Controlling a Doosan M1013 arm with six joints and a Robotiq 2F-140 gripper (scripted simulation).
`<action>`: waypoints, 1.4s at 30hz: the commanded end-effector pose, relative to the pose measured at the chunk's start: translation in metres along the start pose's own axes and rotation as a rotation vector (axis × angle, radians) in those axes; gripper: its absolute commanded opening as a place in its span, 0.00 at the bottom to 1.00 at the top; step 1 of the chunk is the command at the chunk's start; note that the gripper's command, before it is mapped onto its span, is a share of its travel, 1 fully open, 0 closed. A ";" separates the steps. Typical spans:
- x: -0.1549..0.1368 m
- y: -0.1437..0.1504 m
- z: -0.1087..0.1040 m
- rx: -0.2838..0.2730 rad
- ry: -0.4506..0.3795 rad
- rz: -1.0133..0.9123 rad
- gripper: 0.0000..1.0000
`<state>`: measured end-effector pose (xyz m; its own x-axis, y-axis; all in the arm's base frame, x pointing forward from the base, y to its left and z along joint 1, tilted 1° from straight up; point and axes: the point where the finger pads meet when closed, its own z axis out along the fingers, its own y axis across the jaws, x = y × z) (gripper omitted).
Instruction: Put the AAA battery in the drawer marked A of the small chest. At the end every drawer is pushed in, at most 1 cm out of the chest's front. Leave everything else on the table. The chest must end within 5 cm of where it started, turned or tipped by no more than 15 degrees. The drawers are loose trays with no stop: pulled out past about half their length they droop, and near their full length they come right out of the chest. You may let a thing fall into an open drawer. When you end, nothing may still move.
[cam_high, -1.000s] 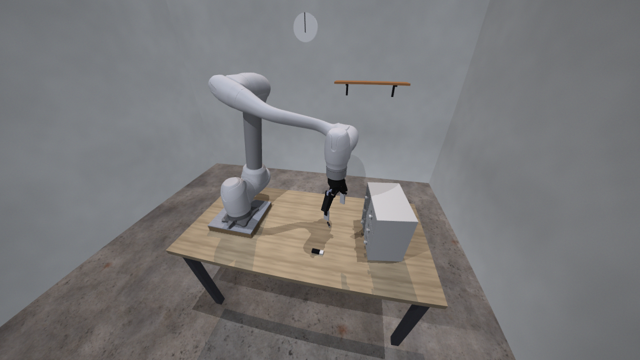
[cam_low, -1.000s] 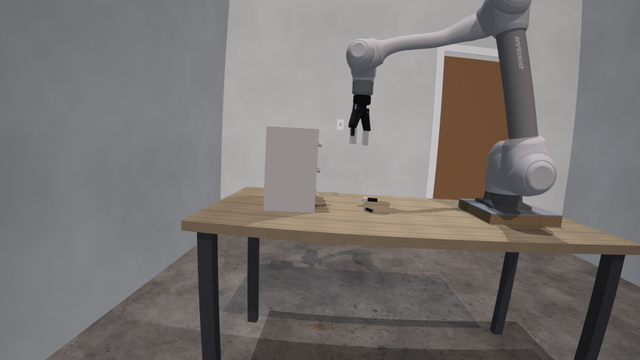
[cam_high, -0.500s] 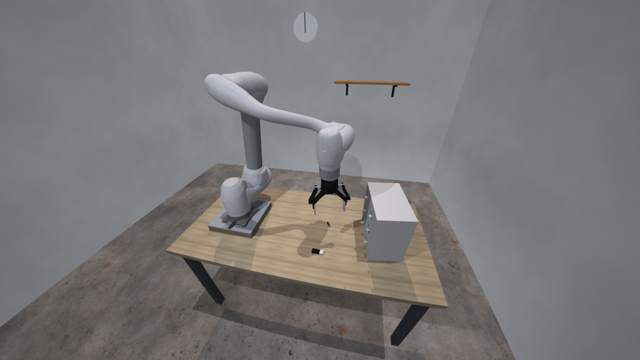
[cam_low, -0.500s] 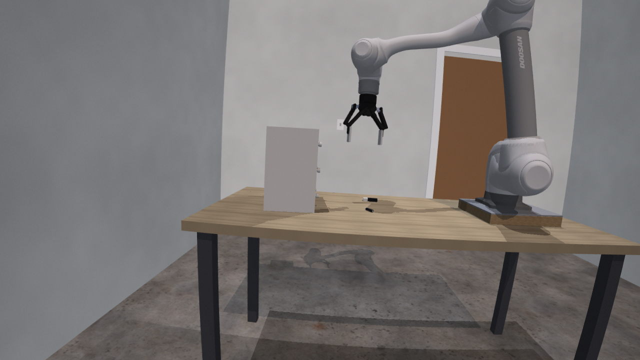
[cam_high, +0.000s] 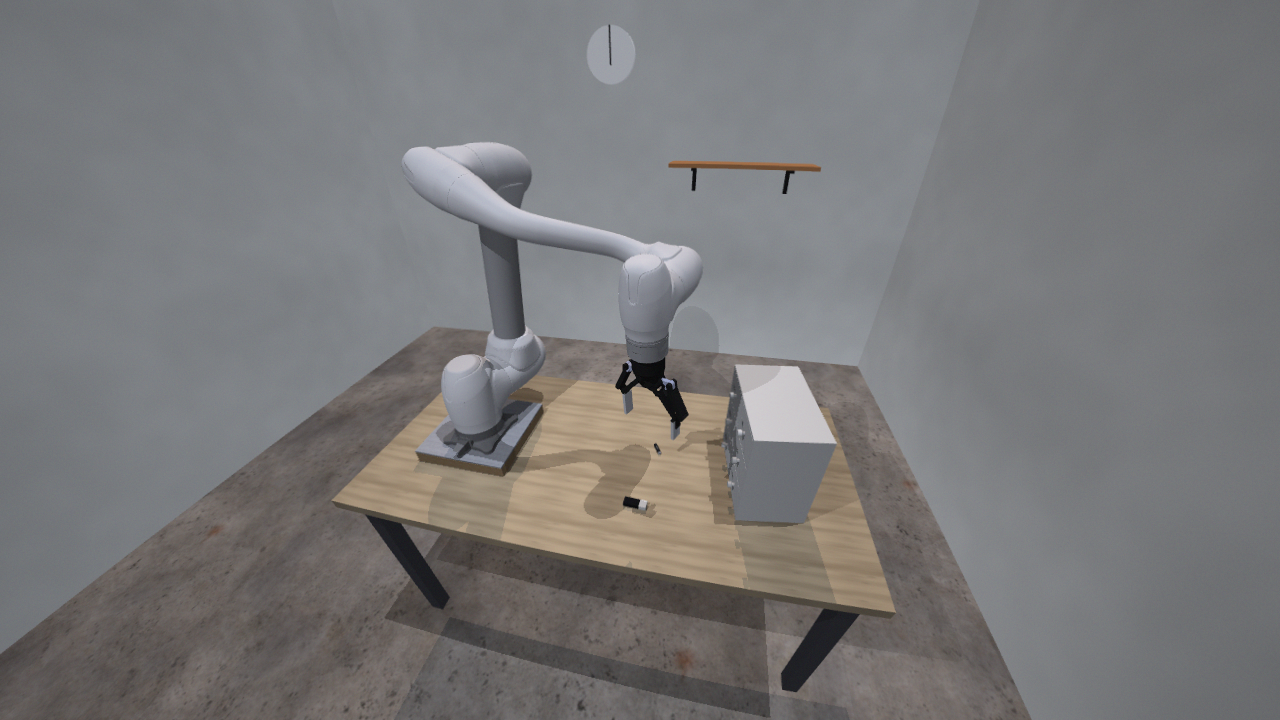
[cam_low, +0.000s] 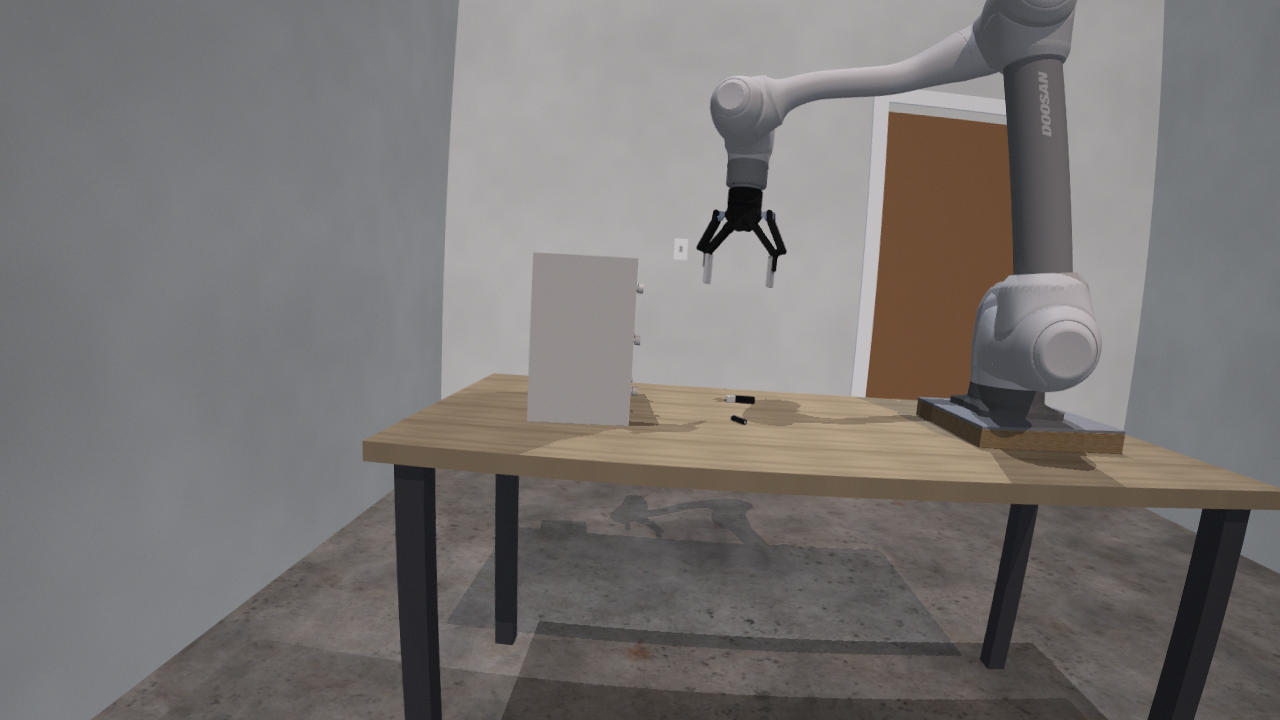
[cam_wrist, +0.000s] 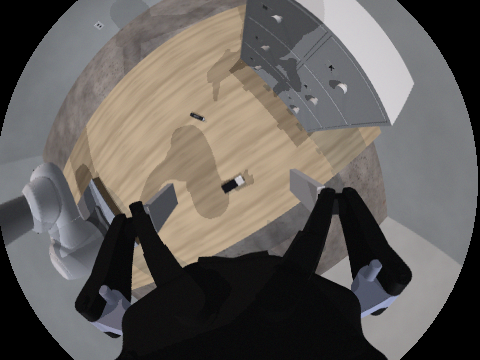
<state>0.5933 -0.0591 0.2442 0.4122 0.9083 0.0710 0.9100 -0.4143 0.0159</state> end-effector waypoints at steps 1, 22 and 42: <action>-0.002 -0.002 -0.001 -0.008 -0.019 0.224 1.00; 0.000 0.002 0.004 -0.062 -0.003 0.956 1.00; 0.024 0.040 0.051 -0.324 0.509 0.912 1.00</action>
<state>0.6321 -0.0564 0.2043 0.8570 0.1539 0.4917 0.1630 -0.9863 0.0247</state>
